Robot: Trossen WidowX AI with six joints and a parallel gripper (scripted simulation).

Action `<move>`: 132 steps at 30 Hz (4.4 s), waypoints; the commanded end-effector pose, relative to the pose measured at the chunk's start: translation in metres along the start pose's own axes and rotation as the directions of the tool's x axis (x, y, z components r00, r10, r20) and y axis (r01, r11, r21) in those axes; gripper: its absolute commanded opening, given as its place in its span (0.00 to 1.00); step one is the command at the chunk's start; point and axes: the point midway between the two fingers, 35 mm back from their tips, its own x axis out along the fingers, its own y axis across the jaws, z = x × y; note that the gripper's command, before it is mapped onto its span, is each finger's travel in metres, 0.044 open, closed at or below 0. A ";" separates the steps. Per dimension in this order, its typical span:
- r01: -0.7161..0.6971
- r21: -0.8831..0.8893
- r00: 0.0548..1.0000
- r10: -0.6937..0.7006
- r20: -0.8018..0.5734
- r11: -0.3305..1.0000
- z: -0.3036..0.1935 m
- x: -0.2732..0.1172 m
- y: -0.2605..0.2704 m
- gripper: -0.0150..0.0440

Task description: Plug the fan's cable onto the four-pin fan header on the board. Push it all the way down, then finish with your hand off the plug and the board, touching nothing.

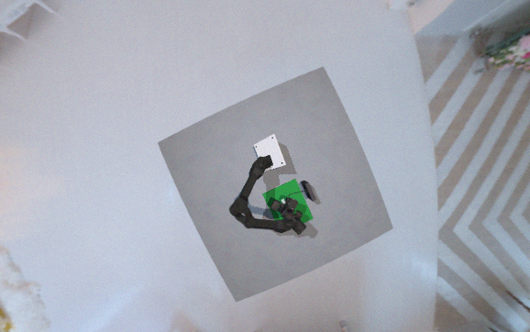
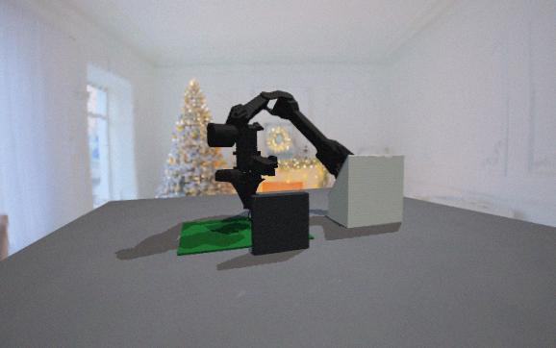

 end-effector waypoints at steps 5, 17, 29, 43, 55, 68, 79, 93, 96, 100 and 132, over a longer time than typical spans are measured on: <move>0.005 -0.275 1.000 -0.004 0.004 0.961 0.007 -0.001 0.003 0.25; 0.005 -0.641 1.000 -0.003 0.004 0.767 0.015 0.000 0.006 0.25; 0.004 -0.873 1.000 -0.003 0.003 0.488 0.022 0.001 0.010 0.25; 0.004 -0.881 1.000 -0.003 0.003 0.472 0.019 0.000 0.003 0.25; 0.003 -0.881 1.000 -0.002 0.002 0.472 0.019 0.022 0.003 0.25; 0.003 -0.878 1.000 -0.002 0.002 0.478 0.018 0.022 0.005 0.25; 0.003 -0.872 1.000 -0.002 0.002 0.490 0.017 0.022 0.005 0.25; 0.003 -0.869 1.000 -0.002 0.002 0.495 0.017 0.024 0.005 0.25; 0.003 -0.869 1.000 -0.002 0.002 0.495 0.017 0.024 0.005 0.25; 0.003 -0.869 1.000 -0.002 0.002 0.495 0.017 0.025 0.005 0.25; 0.003 -0.878 1.000 -0.002 0.002 0.478 0.019 0.035 0.006 0.25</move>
